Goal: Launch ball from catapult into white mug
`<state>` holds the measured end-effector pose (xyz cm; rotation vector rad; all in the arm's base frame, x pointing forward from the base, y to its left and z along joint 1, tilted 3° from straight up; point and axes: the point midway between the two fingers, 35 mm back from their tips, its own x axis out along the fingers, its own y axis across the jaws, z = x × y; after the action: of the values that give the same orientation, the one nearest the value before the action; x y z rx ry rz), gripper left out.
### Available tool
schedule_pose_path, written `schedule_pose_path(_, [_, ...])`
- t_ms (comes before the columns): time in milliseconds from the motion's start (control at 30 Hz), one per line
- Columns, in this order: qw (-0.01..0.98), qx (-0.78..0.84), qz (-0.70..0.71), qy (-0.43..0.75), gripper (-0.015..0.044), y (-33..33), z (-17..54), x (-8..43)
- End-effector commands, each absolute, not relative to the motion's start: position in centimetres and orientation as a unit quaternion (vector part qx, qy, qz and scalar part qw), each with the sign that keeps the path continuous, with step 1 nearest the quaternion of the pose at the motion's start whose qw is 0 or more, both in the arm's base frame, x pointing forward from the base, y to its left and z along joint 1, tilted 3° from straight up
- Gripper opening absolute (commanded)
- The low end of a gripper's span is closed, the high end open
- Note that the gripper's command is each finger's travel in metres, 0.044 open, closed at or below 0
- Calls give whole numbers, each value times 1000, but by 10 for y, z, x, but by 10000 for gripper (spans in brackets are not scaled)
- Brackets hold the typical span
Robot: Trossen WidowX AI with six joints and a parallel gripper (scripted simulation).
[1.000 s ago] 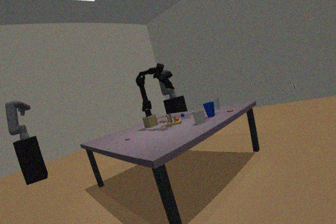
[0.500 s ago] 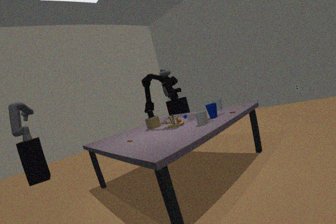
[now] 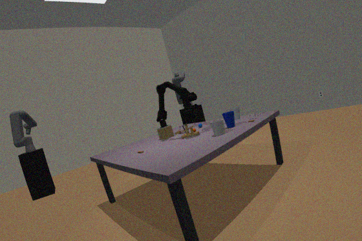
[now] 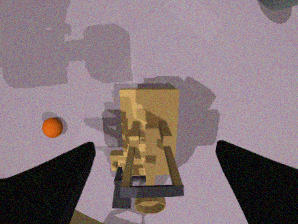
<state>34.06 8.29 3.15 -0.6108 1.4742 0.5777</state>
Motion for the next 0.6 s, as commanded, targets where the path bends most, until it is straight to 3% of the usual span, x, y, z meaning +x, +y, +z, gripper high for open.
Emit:
schedule_pose_path(0, [648, -269, 254, 666, 440, 77, 0, 332])
schedule_pose_path(567, [648, -269, 254, 666, 440, 76, -20, 332])
